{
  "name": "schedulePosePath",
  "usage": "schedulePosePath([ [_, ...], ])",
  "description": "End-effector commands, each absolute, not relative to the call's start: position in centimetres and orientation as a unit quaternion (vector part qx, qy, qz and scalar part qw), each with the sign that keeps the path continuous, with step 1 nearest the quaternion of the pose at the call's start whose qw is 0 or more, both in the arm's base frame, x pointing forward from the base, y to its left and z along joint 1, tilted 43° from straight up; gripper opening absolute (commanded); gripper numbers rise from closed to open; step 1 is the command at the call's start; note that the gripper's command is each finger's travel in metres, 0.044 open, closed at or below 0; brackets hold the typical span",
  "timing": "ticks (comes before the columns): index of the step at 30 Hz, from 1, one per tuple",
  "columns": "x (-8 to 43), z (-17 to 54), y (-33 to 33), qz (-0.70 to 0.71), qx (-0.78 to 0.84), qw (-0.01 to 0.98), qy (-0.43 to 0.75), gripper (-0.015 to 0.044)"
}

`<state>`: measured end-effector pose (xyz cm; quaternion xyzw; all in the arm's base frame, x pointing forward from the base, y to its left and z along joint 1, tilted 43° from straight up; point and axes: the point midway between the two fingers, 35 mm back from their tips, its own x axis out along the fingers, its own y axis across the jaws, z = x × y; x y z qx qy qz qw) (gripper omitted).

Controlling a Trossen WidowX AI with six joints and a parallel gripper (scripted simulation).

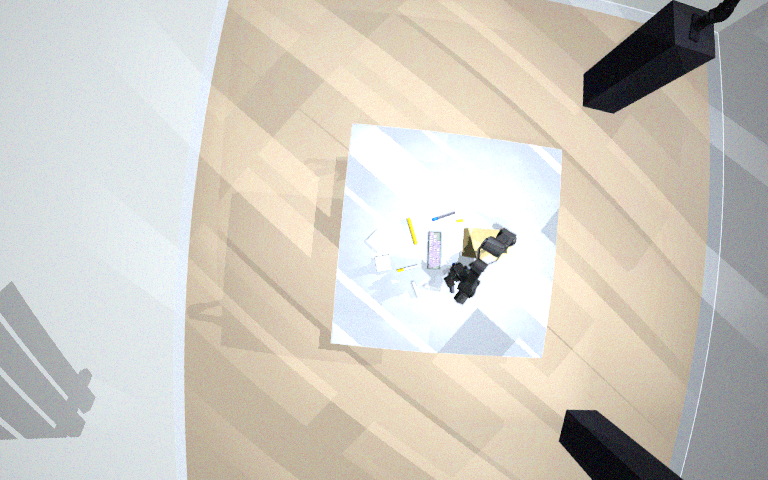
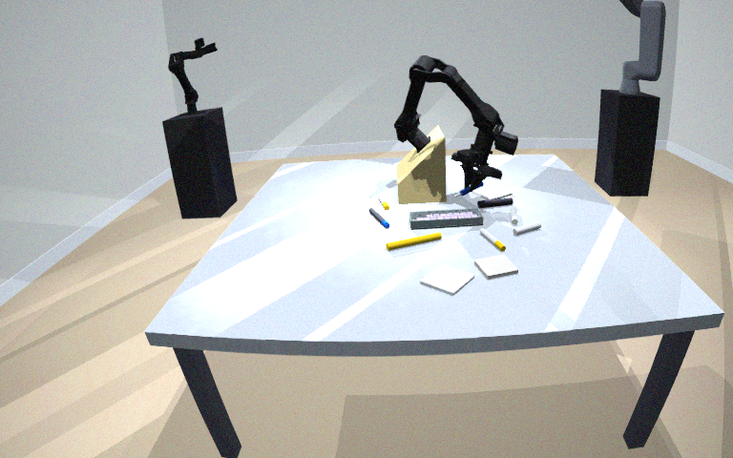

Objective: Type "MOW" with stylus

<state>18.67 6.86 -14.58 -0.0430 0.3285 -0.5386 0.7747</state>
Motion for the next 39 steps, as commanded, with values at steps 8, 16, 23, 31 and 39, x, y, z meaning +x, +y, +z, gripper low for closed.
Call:
schedulePosePath([
  [8, 21.4, -14.2, 6.8, -0.565, -0.004, 0.721, 0.402, 0.0],
  [16, 22.9, -13.3, 5.9, -0.581, 0.025, 0.669, 0.463, 0.0],
  [23, 24.1, -12.2, 5.3, -0.582, 0.053, 0.615, 0.529, 0.0],
  [31, 25.7, -10.1, 4.4, -0.568, 0.101, 0.549, 0.605, 0.0],
  [39, 27.3, -7.6, 3.1, -0.535, 0.161, 0.494, 0.666, 0.0],
])
